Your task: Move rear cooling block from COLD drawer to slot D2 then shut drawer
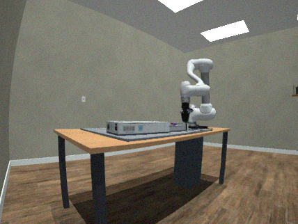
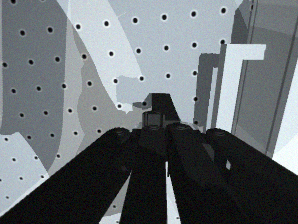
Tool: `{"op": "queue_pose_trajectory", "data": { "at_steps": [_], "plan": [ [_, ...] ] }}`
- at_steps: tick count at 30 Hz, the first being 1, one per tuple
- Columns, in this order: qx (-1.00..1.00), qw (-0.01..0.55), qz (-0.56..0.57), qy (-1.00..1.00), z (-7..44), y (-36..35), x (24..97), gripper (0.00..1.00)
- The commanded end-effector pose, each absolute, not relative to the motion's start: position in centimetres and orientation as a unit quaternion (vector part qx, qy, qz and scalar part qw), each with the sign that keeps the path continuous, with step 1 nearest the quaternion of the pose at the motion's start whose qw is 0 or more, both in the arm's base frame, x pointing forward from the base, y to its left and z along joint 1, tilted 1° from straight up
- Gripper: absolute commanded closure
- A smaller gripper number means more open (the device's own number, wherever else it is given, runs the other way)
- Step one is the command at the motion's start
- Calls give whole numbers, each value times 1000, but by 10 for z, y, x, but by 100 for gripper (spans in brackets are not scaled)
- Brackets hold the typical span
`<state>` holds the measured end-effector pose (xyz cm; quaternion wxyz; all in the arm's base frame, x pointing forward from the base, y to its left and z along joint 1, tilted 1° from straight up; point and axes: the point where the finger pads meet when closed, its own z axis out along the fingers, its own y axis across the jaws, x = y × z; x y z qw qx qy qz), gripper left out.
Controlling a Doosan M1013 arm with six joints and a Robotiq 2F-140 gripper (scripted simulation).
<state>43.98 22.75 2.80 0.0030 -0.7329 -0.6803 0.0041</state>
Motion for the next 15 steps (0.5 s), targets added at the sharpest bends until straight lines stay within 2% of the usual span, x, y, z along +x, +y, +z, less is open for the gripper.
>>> {"op": "queue_pose_trajectory", "data": {
  "at_steps": [1, 15],
  "plan": [
    [-733, 3, 3, -680, 28, 228, 440, 90],
    [-733, 3, 3, -680, 28, 227, 455, 90]
  ]
}}
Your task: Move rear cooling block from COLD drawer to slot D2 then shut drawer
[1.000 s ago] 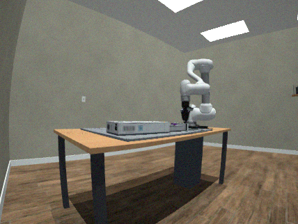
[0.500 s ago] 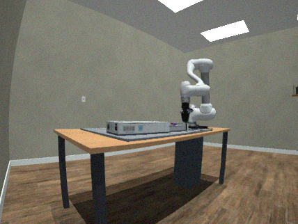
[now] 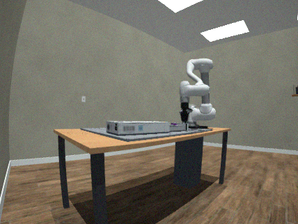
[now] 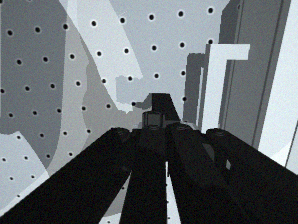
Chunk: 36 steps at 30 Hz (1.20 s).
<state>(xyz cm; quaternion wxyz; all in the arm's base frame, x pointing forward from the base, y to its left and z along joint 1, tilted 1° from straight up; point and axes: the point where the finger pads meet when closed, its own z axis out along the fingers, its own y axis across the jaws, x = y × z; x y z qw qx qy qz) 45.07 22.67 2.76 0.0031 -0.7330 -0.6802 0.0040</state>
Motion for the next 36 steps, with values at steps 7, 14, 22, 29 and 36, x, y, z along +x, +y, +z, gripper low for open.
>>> {"op": "queue_pose_trajectory", "data": {
  "at_steps": [7, 14, 22, 29, 36],
  "plan": [
    [-733, 3, 3, -680, 28, 226, 463, 90],
    [-733, 3, 3, -680, 28, 225, 471, 90],
    [-733, 3, 3, -680, 28, 225, 481, 90],
    [-733, 3, 3, -680, 28, 224, 488, 90],
    [-733, 3, 3, -680, 28, 224, 495, 90]
  ]
}}
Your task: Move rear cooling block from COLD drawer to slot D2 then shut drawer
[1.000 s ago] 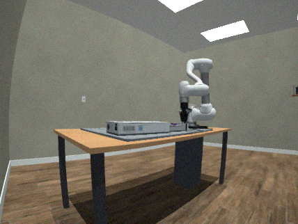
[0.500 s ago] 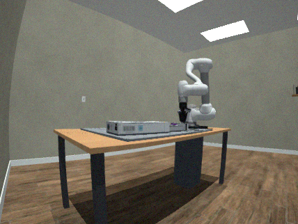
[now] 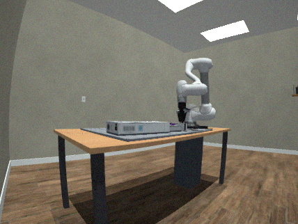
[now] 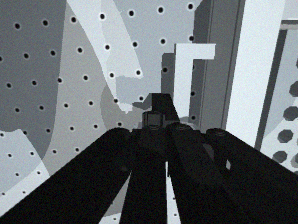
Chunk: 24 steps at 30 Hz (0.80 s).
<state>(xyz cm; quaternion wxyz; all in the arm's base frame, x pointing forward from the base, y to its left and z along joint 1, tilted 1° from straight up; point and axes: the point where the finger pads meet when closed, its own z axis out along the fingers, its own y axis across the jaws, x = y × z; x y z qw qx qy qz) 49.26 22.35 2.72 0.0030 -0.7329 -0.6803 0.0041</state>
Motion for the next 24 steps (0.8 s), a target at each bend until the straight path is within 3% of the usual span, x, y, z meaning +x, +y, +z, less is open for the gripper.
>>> {"op": "queue_pose_trajectory", "data": {
  "at_steps": [1, 24],
  "plan": [
    [-733, 3, 3, -680, 28, 224, 497, 90],
    [-733, 3, 3, -680, 28, 222, 522, 90]
  ]
}}
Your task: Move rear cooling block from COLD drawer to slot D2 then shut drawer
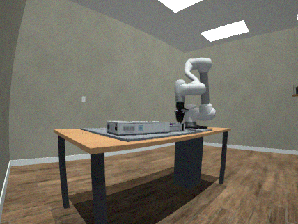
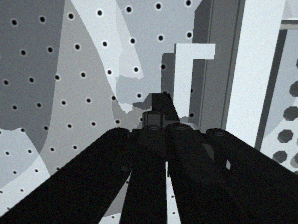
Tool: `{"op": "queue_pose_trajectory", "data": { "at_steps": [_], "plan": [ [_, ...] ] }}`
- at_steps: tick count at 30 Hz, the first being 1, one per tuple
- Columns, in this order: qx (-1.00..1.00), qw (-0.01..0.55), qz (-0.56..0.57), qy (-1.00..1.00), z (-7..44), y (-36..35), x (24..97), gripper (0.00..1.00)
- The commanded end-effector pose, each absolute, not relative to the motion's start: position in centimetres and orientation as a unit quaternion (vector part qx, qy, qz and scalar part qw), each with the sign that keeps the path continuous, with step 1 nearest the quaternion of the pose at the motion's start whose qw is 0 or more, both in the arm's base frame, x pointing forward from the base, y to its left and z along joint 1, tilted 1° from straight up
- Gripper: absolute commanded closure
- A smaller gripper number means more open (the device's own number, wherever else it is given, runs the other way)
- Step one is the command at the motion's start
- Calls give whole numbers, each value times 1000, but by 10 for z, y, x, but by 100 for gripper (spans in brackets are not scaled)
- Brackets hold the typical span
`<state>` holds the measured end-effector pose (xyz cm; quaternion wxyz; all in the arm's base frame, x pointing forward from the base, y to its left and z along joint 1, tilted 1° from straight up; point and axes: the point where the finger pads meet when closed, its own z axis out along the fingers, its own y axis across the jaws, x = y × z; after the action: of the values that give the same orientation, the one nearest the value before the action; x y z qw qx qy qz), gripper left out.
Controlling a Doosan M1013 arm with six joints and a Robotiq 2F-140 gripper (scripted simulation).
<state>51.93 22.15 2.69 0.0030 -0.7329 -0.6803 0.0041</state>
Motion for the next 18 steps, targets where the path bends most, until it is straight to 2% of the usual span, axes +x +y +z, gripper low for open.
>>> {"op": "queue_pose_trajectory", "data": {
  "at_steps": [1, 18],
  "plan": [
    [-733, 3, 3, -680, 28, 222, 523, 90],
    [-733, 3, 3, -680, 27, 220, 541, 90]
  ]
}}
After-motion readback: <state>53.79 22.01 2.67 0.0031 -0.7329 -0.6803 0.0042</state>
